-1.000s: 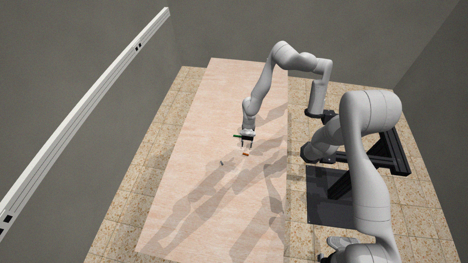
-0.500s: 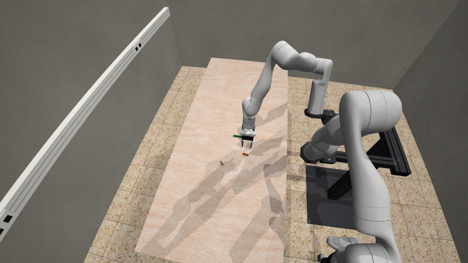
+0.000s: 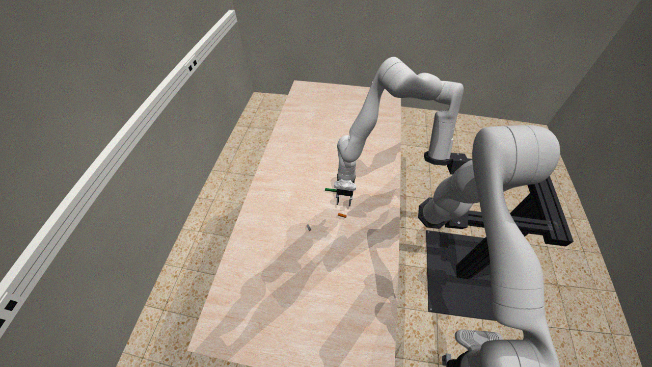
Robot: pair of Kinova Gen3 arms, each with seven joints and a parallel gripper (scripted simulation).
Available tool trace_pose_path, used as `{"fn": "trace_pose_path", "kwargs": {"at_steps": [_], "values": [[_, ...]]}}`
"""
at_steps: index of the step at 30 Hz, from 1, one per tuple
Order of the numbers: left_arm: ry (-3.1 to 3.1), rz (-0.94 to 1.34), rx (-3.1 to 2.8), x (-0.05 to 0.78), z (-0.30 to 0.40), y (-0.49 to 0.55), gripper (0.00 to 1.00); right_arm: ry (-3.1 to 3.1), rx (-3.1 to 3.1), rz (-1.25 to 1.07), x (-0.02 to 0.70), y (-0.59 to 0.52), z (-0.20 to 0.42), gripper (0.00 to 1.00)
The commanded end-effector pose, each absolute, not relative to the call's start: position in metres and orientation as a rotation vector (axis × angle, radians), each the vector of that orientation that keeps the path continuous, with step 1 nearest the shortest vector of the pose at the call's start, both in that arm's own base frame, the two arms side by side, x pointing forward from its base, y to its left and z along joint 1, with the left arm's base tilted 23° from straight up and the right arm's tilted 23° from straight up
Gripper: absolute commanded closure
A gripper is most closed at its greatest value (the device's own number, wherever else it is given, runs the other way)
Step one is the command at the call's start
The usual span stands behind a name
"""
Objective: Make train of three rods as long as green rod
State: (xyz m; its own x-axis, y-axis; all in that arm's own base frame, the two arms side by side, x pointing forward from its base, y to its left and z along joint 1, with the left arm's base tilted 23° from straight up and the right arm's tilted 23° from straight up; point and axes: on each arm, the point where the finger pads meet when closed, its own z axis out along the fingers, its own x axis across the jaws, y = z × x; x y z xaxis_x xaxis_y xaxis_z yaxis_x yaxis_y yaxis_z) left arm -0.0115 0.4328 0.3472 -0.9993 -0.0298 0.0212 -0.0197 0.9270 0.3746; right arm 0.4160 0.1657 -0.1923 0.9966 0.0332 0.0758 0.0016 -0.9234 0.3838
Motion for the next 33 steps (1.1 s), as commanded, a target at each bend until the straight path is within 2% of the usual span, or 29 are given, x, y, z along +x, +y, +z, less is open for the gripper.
{"fn": "trace_pose_path", "kwargs": {"at_steps": [1, 13, 33], "values": [[-3.057, -0.597, 0.040, -0.012, 0.348, 0.433, 0.00, 0.025, 2.747, 0.115, 0.417, 0.167, -0.192, 0.00], [-3.057, -0.597, 0.040, -0.012, 0.348, 0.433, 0.00, -0.033, 2.746, 0.128, 0.424, 0.169, -0.193, 0.00], [-3.057, -0.597, 0.040, -0.012, 0.348, 0.433, 0.00, -0.823, 2.650, 0.290, 0.518, 0.220, -0.208, 0.00]]}}
